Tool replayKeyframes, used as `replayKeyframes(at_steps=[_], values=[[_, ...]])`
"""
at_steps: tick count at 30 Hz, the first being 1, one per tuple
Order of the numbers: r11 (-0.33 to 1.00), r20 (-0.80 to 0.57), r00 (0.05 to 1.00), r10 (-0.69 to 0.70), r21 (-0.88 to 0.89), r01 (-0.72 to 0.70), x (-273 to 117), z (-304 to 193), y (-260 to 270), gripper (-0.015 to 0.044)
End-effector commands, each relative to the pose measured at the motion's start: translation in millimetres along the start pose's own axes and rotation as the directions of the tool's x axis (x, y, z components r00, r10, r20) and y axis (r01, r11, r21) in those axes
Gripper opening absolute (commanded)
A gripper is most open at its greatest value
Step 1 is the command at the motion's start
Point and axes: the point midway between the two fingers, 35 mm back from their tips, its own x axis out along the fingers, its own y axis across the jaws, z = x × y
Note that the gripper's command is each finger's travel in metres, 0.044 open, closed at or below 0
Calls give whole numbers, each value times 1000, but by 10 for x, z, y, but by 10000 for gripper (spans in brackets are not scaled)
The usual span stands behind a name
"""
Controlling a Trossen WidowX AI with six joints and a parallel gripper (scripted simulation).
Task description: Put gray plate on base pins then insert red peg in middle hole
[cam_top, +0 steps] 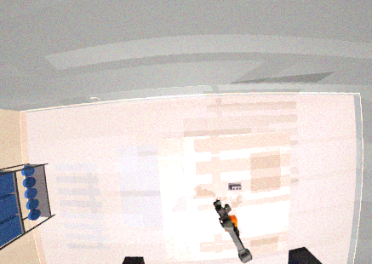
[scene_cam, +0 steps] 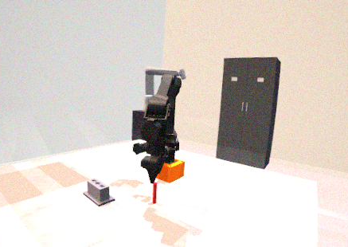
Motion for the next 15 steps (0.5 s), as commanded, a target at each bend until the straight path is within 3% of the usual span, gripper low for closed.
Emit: replayKeyframes(at_steps=[1,15], values=[[1000,-3,1000,0,5,0,55,-5,-6,440],[1000,-3,1000,0,5,0,285,-5,10,440]])
